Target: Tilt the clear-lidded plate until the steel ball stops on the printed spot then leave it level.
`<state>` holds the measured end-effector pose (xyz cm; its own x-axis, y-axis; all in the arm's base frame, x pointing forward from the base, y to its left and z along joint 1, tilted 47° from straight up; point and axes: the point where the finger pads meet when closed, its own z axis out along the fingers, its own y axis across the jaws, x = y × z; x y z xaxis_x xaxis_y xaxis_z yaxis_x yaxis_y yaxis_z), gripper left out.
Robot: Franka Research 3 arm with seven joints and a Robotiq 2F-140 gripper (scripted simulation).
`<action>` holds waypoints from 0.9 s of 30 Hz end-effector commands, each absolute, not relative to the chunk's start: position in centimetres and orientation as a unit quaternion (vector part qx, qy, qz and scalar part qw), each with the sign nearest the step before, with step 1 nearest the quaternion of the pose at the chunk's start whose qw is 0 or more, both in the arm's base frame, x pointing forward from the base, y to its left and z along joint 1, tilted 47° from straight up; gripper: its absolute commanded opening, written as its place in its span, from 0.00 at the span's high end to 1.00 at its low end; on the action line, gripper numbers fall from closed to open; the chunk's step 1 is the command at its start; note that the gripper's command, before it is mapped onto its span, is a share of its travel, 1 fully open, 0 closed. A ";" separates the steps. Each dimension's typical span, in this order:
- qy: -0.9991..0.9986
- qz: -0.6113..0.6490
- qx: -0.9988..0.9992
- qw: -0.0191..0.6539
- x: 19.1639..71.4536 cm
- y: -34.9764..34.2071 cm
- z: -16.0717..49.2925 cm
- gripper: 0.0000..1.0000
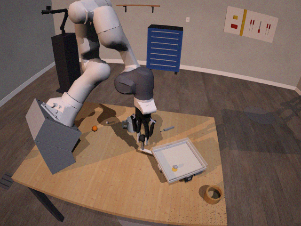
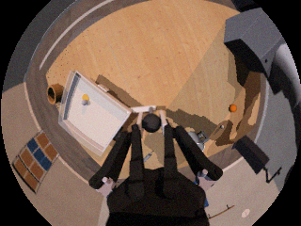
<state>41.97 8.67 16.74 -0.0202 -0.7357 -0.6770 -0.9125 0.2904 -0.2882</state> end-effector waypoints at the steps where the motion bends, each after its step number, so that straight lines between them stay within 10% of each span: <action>1: 0.706 0.114 -0.584 0.384 41.9 8.4 16.6 1.00; 27: 0.706 0.114 -0.584 0.384 42.0 8.9 17.1 1.00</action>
<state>41.98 8.77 16.99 -0.0194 -0.7388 -0.6736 -0.9127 0.2881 -0.2898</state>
